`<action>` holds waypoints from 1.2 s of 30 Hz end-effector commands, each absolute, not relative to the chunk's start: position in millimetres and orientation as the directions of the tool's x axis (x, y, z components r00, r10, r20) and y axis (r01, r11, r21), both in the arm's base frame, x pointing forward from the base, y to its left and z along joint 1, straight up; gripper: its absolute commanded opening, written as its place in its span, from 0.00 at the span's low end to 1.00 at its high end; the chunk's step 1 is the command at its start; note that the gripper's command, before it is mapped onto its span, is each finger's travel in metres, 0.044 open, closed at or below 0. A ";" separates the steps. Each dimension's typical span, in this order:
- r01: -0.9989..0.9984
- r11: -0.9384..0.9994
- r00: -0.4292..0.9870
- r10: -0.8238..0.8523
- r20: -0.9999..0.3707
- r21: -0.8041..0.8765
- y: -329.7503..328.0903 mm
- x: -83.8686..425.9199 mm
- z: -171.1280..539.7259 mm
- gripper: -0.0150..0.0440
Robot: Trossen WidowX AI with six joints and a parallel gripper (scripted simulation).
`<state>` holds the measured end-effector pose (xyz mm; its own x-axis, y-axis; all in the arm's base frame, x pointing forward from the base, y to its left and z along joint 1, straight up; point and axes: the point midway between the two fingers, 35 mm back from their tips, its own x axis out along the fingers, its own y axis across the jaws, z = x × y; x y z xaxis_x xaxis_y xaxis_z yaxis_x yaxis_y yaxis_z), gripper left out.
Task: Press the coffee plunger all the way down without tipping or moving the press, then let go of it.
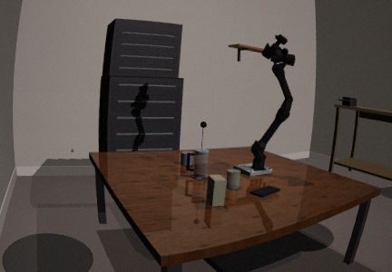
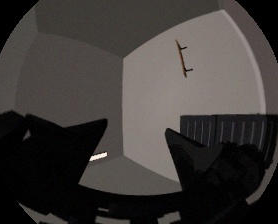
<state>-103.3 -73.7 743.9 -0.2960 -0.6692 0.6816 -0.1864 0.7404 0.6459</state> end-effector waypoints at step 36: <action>0.306 0.948 0.949 -0.298 -0.101 0.082 -68.0 295.6 467.7 1.00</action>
